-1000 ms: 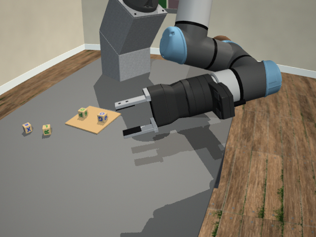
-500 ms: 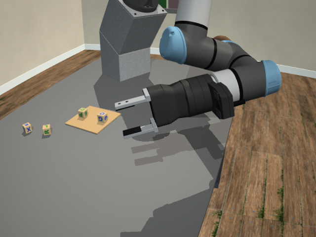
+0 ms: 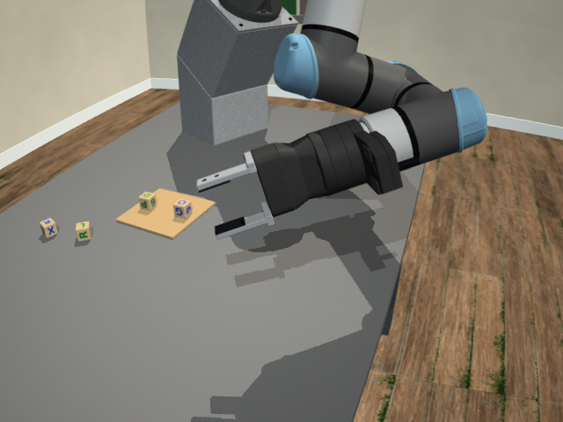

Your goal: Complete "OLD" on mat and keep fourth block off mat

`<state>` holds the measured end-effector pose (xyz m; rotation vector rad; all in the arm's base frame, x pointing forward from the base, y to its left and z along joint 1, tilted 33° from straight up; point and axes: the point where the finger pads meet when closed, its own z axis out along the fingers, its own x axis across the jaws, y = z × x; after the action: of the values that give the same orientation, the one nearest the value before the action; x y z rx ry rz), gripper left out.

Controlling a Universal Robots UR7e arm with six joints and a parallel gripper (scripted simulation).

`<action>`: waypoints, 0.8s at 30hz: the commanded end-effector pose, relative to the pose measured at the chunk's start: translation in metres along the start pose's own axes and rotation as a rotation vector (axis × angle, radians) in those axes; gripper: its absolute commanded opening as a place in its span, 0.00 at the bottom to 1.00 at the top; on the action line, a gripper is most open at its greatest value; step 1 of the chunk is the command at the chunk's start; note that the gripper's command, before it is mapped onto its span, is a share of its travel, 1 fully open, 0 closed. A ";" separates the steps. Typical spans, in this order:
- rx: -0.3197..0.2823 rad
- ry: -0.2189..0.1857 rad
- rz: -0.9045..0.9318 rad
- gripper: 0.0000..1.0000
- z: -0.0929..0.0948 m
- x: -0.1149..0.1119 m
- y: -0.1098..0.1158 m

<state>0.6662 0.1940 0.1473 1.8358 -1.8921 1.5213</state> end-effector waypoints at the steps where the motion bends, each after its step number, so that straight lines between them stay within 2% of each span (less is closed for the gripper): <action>1: -0.012 -0.076 0.036 1.00 0.005 0.001 0.020; 7: -0.033 -0.193 0.086 1.00 0.012 0.000 0.054; 9: -0.033 -0.193 0.086 1.00 0.012 0.000 0.054; 15: -0.059 -0.336 0.146 1.00 0.021 -0.001 0.096; 24: -0.091 -0.519 0.224 1.00 0.033 -0.002 0.149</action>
<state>0.5822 0.1448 0.0605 2.1188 -2.3102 1.1429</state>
